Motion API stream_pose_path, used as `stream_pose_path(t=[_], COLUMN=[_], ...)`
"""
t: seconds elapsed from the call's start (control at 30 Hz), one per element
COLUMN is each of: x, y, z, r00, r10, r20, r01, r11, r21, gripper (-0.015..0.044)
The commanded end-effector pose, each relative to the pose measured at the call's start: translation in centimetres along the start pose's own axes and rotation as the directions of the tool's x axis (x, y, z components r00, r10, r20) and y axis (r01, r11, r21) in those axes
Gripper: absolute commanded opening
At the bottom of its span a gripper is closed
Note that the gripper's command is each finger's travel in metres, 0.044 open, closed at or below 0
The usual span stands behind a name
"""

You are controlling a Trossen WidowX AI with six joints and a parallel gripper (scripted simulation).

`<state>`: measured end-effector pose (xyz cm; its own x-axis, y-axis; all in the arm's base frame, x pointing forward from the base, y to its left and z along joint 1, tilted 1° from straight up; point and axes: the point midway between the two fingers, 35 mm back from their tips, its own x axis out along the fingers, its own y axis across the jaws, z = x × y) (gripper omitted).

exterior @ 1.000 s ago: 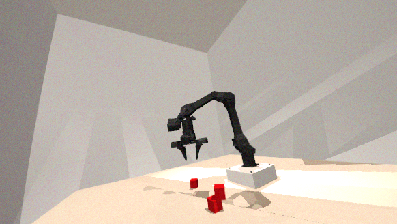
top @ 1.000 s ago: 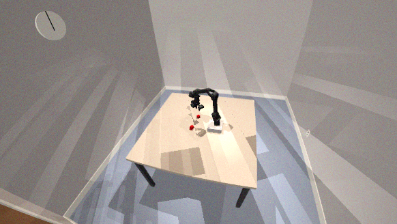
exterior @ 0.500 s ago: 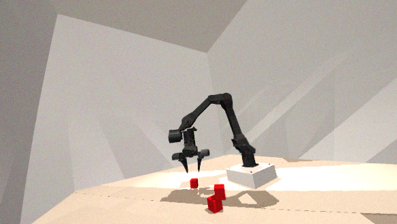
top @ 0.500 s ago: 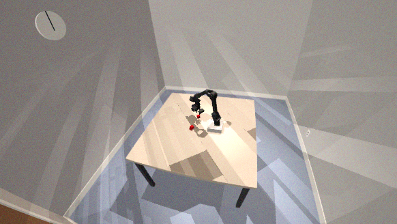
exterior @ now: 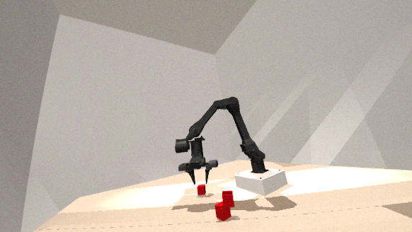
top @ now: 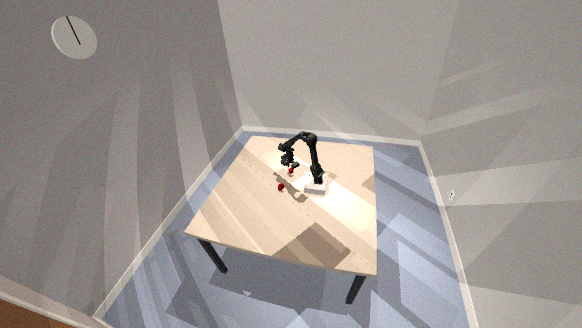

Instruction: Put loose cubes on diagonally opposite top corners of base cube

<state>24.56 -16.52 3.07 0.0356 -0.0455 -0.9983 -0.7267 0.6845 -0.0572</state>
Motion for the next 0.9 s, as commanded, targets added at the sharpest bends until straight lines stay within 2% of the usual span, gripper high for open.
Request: stream_pose_path(t=[0.0,0.37,0.57,0.87], x=[0.8,2.3,2.3,1.0], y=[0.1,0.2,0.2,-0.1], z=[0.0,0.0,0.0,0.1], r00=[1.0,1.0,1.0,1.0], r10=[0.005,0.005,0.005,0.005], r20=[0.002,0.002,0.002,0.002], r01=[-0.005,-0.005,-0.005,-0.005], r11=[1.0,1.0,1.0,1.0], r21=[-0.003,-0.003,-0.003,-0.003], gripper=[0.0265,0.0265,0.0107,0.0105])
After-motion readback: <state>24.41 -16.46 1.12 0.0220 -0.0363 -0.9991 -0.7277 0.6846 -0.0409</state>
